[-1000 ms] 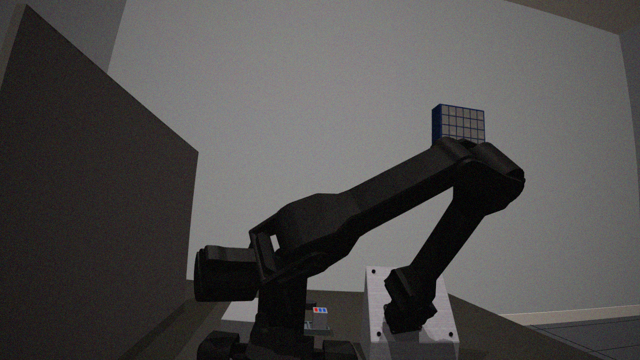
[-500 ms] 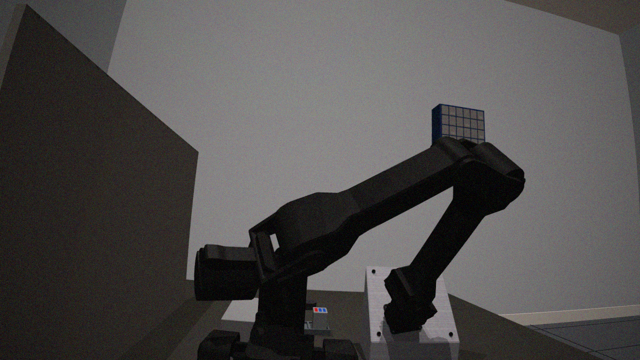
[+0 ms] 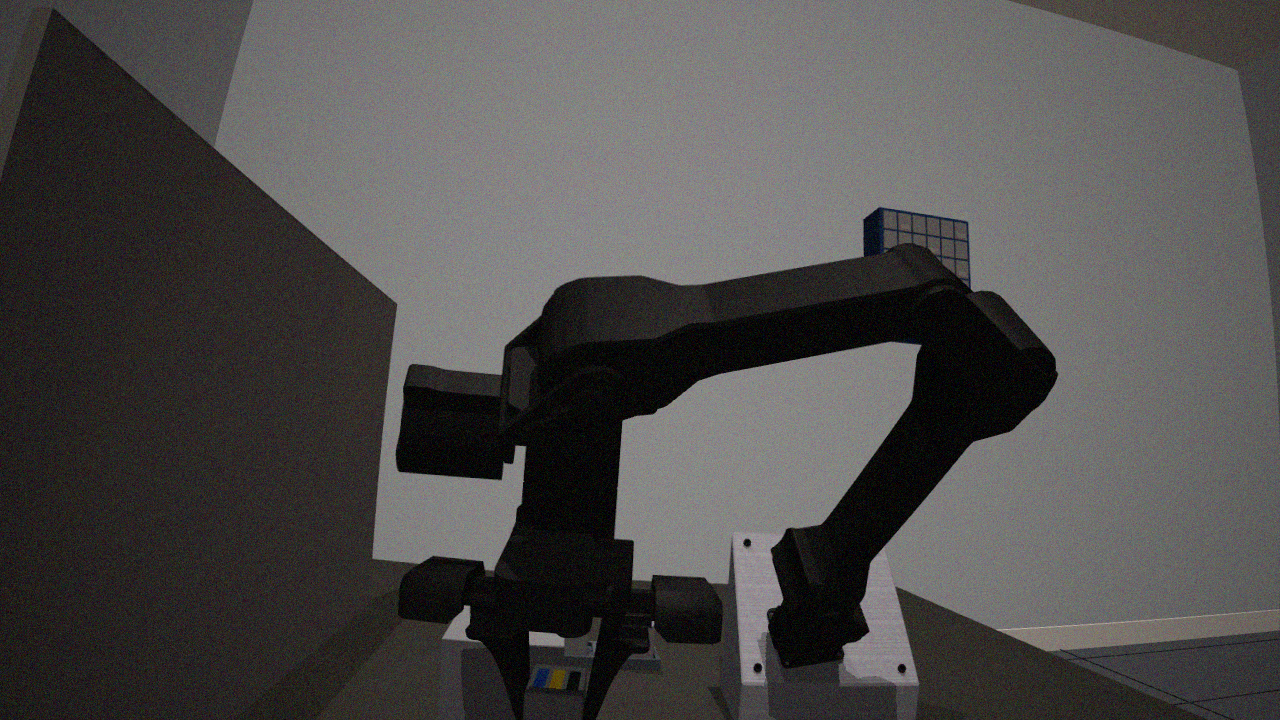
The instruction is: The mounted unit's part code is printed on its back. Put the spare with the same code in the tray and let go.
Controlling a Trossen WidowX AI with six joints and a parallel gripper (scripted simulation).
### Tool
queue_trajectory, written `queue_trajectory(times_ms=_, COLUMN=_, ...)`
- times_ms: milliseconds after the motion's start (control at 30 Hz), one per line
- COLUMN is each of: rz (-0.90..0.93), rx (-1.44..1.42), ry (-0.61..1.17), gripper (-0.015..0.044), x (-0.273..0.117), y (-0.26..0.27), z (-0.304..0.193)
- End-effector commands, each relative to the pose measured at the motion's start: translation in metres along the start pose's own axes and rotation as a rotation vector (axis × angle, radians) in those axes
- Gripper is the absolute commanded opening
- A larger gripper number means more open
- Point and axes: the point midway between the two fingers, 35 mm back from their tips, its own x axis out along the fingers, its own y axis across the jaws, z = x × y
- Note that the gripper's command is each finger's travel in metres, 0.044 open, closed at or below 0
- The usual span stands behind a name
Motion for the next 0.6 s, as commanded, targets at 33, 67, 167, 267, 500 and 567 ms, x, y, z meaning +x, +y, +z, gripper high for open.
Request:
queue_trajectory(times_ms=33, rz=-0.002, rx=-0.008, ry=-0.006, gripper=0.0, x=-0.011, y=0.002, z=0.002)
queue_trajectory(times_ms=67, rz=-0.002, rx=-0.008, ry=-0.006, gripper=0.0, x=-0.011, y=0.002, z=0.002)
queue_trajectory(times_ms=167, rz=0.0, rx=-0.001, ry=-0.002, gripper=0.0, x=-0.009, y=0.001, z=0.001)
queue_trajectory(times_ms=267, rz=-0.005, rx=-0.007, ry=-0.001, gripper=0.0, x=-0.022, y=0.003, z=0.001)
queue_trajectory(times_ms=500, rz=-0.019, rx=-0.024, ry=-0.002, gripper=0.0, x=-0.059, y=0.01, z=0.004)
queue_trajectory(times_ms=567, rz=-0.021, rx=-0.026, ry=-0.003, gripper=0.0, x=-0.063, y=0.011, z=0.004)
